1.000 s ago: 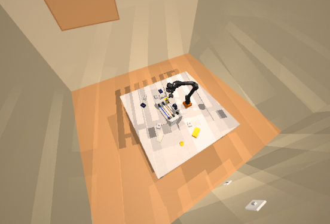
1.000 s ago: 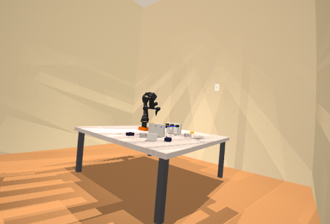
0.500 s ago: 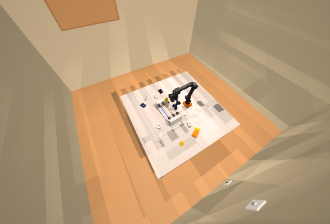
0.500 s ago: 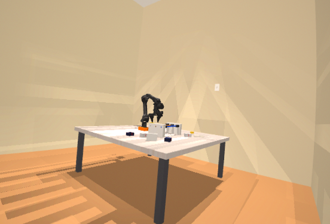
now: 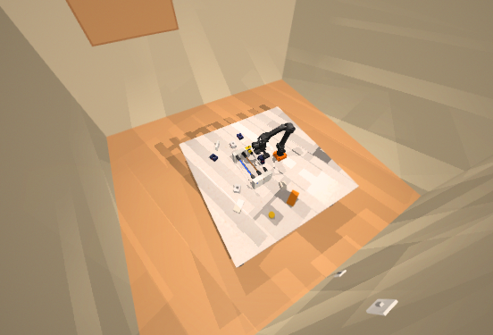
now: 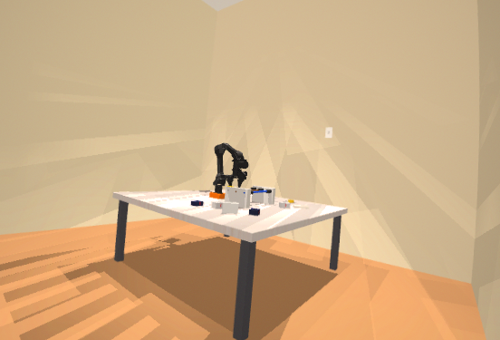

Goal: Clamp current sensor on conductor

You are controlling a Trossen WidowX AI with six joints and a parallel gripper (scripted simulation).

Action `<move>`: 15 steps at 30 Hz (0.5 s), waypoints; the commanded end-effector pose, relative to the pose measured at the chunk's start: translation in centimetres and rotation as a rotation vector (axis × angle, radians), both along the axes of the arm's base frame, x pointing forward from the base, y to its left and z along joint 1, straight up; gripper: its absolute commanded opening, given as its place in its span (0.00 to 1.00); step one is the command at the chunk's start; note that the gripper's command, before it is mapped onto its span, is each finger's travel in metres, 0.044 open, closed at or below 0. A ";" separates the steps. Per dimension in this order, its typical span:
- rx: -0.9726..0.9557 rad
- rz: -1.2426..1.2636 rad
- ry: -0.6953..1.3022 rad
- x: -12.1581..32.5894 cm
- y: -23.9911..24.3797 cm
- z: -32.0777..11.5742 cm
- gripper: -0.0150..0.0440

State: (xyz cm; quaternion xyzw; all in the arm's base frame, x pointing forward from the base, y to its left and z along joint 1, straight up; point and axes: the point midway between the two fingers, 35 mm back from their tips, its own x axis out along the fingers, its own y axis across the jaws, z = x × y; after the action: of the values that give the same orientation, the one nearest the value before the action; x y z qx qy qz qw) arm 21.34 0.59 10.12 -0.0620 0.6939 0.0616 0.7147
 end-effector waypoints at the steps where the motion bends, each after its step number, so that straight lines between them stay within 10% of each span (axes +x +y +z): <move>1: 0.001 0.004 0.002 0.0 0.0 -0.7 1.00; 15: 0.001 0.004 0.002 0.0 0.0 -3.0 1.00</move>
State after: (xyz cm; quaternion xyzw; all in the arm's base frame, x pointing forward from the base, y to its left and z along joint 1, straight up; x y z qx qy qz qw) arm 21.38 0.60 7.66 -0.0623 0.6940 0.0616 0.7146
